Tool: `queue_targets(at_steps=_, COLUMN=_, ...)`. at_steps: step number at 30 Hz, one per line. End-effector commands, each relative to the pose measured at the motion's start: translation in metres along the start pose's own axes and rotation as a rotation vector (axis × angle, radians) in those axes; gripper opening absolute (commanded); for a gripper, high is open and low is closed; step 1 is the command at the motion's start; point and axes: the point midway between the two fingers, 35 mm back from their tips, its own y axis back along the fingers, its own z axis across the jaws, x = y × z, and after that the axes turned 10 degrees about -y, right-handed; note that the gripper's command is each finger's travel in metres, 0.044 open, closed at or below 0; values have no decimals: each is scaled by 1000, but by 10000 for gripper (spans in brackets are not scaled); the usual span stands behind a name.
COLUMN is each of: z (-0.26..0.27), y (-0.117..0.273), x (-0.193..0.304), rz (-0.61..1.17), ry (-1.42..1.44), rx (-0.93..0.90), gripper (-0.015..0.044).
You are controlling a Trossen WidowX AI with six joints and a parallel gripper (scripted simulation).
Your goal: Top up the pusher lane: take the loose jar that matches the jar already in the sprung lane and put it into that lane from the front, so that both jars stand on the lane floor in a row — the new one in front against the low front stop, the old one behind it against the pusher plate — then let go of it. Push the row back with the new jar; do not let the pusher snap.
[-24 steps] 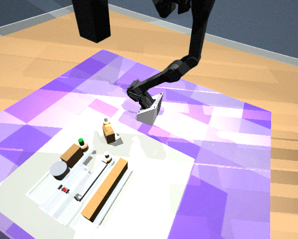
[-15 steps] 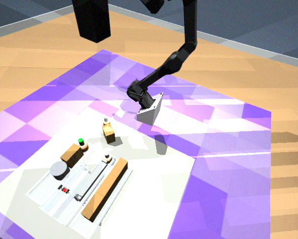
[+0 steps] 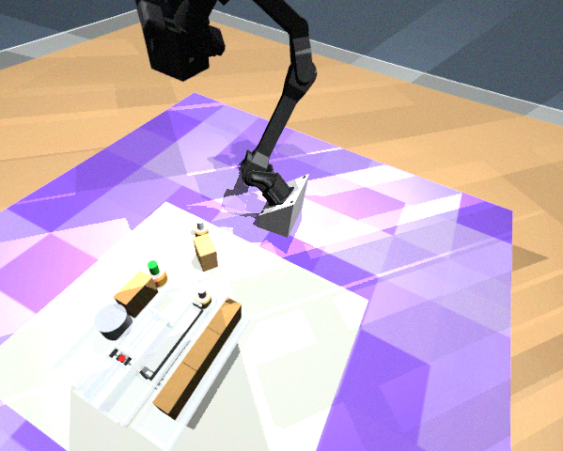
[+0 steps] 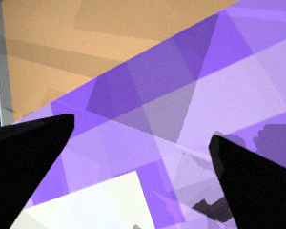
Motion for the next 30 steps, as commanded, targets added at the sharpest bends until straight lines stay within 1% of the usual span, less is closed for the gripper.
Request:
queue_targets(at_steps=1, z=13, y=-50, x=36, rz=163, ry=201, rx=49, gripper=440)
queue_targets(at_steps=5, z=24, y=-92, x=90, rz=340, ry=460, rx=70, gripper=440)
queue_targets(at_steps=10, z=23, y=-121, x=173, rz=536, ry=876, rx=56, gripper=440)
queue_targets(at_steps=13, z=13, y=-124, x=222, rz=630, ry=1155, rx=23, gripper=440)
queue_targets(at_steps=17, z=-10, y=-118, x=281, rz=717, ry=1541, rx=-45, gripper=440)
queue_targets(at_steps=22, z=-51, y=-100, x=335, rz=749, ry=2023, rx=-155, gripper=440)
queue_targets(at_steps=24, z=-57, y=-98, x=340, rz=746, ry=2087, rx=-171, gripper=440)
queue_targets(at_steps=30, z=-59, y=-101, x=346, rz=747, ry=2087, rx=-172, gripper=440)
